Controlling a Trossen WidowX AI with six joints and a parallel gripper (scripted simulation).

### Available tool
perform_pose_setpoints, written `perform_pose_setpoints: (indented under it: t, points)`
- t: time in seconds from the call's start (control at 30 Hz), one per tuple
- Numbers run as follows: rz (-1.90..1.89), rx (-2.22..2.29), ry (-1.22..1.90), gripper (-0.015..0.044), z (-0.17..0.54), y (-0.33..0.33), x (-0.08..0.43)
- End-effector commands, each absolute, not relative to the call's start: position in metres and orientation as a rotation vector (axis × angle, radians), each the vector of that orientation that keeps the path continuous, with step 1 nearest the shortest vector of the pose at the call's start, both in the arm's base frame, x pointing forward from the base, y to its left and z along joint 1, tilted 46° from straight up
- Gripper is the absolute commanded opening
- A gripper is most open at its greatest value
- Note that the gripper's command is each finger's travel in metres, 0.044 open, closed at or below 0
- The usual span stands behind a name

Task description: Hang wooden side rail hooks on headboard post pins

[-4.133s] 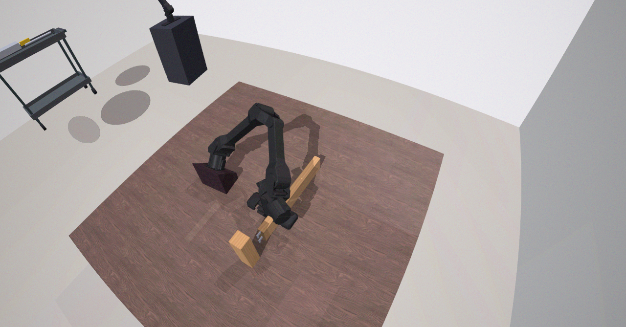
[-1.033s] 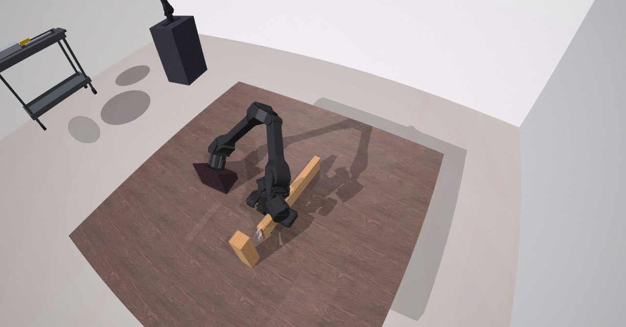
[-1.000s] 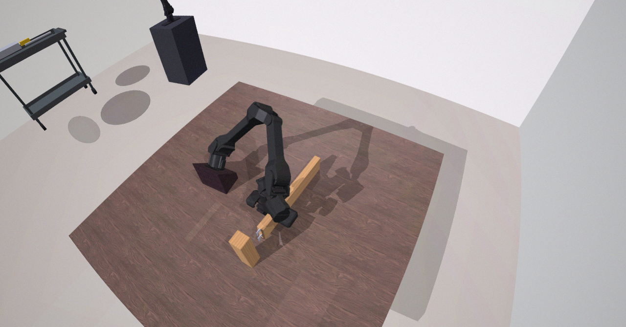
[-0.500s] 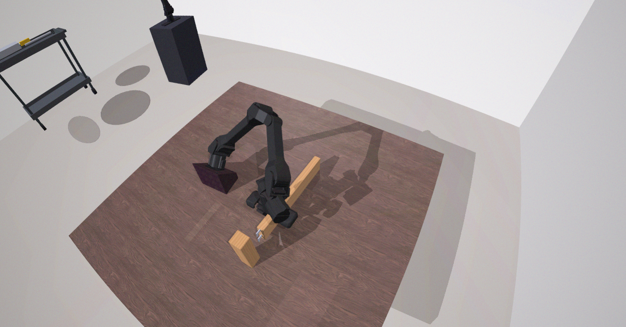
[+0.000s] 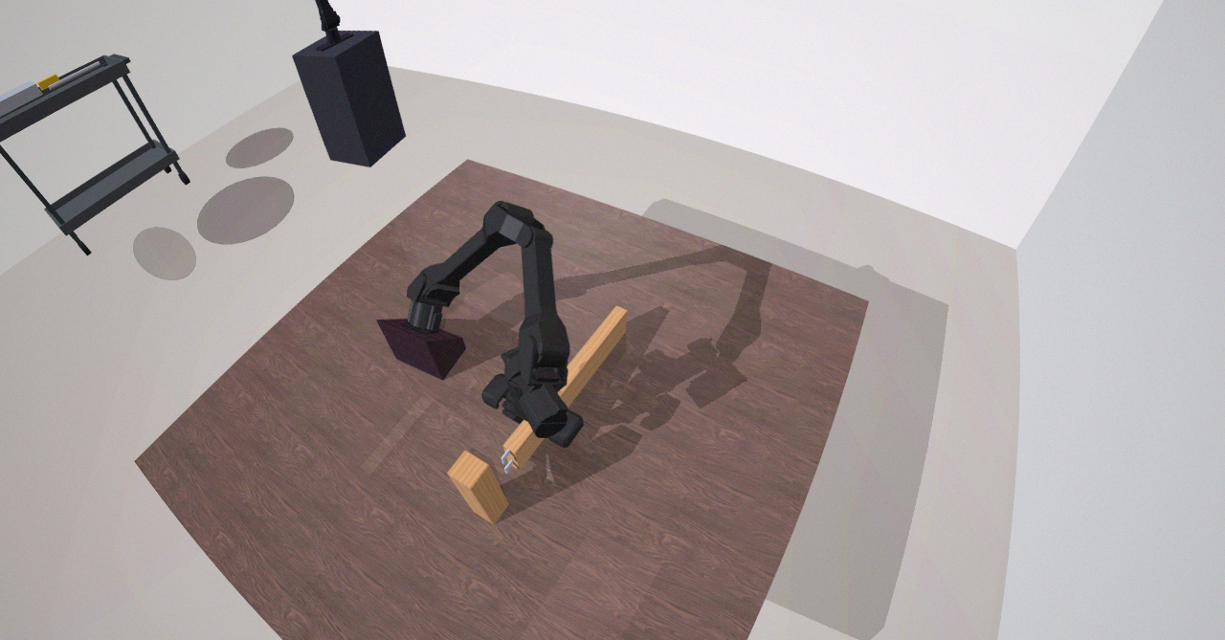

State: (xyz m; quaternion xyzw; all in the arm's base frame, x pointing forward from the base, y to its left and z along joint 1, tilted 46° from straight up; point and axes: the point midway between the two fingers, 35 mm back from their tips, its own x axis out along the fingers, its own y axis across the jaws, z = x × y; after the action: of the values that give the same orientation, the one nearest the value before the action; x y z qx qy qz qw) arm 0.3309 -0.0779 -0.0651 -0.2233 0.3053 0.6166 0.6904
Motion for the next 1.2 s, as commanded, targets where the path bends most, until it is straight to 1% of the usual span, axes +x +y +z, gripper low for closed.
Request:
perform_pose_setpoints:
  t: [0.0,1.17]
  points:
    - [1.368,-0.505,0.679,0.0,-0.0636,-0.0829,0.333]
    - [1.367,-0.505,0.679,0.0,-0.0673,-0.0849,0.3335]
